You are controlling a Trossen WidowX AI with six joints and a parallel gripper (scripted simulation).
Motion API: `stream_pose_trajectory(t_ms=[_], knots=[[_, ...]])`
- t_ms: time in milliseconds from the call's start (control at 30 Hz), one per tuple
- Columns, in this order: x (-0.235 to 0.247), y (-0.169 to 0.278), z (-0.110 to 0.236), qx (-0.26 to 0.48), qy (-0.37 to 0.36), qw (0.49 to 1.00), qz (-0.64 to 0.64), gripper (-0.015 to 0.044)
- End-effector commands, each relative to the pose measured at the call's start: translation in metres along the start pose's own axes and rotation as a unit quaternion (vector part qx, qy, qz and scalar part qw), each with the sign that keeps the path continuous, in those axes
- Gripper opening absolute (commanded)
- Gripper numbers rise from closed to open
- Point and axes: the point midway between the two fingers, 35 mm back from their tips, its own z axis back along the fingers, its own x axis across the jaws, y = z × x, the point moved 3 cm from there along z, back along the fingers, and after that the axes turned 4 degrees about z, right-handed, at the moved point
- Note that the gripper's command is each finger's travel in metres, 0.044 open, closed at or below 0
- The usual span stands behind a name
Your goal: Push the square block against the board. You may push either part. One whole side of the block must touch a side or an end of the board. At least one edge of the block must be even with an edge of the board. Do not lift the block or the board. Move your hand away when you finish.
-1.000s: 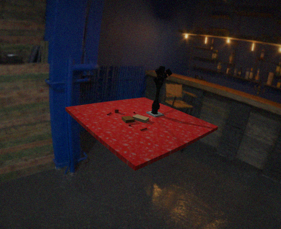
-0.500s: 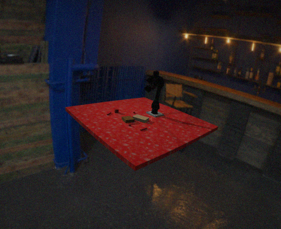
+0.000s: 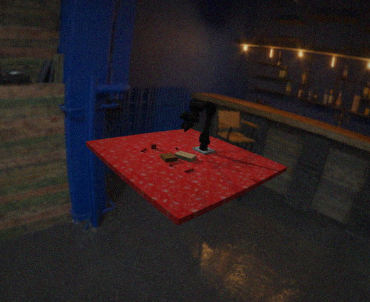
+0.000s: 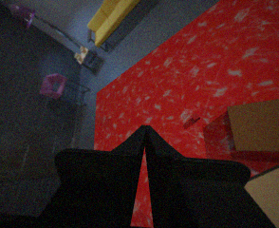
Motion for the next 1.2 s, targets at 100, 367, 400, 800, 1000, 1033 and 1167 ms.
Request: stream_pose_trajectory(t_ms=[100, 367, 400, 800, 1000, 1033, 1167], knots=[[-0.050, 0.000, -0.021, 0.033, 0.088, 0.994, -0.054, 0.0000], [-0.110, 0.006, -0.034, 0.074, 0.190, 0.971, -0.127, 0.0000], [-0.118, 0.007, -0.034, 0.079, 0.202, 0.967, -0.137, 0.0000], [-0.202, 0.026, -0.031, 0.140, 0.341, 0.894, -0.253, 0.0000], [-0.238, 0.038, -0.022, 0.170, 0.401, 0.845, -0.309, 0.0000], [-0.241, 0.039, -0.021, 0.173, 0.405, 0.841, -0.314, 0.0000], [-0.243, 0.041, -0.023, 0.173, 0.407, 0.839, -0.316, 0.0000]])
